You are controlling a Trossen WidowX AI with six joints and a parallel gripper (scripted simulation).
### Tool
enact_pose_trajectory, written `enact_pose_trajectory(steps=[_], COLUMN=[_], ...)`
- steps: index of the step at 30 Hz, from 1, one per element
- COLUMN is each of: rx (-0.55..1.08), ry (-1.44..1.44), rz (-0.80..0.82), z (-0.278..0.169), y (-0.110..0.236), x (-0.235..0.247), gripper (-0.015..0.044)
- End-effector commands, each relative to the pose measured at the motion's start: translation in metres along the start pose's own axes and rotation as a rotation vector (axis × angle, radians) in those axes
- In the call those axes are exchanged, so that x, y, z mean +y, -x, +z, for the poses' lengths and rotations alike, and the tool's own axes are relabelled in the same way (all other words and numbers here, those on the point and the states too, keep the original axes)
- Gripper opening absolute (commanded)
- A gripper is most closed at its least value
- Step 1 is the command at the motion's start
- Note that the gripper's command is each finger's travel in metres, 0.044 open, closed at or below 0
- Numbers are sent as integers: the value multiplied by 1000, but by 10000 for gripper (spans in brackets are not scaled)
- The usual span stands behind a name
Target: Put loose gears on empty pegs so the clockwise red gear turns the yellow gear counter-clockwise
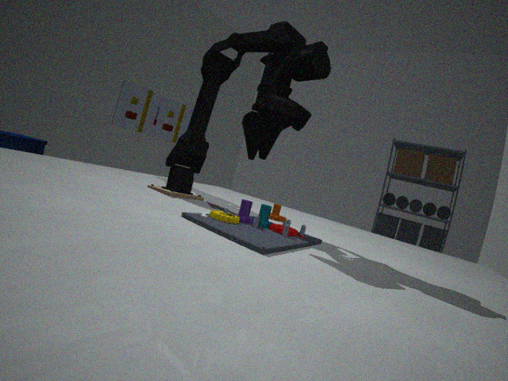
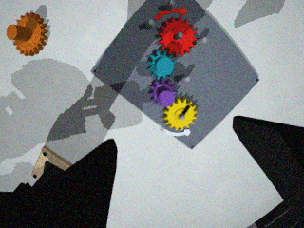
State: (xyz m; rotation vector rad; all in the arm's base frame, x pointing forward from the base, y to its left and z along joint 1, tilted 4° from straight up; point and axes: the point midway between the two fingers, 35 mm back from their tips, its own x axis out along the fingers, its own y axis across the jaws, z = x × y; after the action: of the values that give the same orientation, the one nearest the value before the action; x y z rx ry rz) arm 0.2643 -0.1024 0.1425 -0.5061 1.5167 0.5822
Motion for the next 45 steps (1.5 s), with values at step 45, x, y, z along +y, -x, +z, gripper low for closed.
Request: enact_pose_trajectory(steps=[45], rx=[-8], ry=[2], rz=[-7], z=[67], y=[15], x=[39], gripper=[440])
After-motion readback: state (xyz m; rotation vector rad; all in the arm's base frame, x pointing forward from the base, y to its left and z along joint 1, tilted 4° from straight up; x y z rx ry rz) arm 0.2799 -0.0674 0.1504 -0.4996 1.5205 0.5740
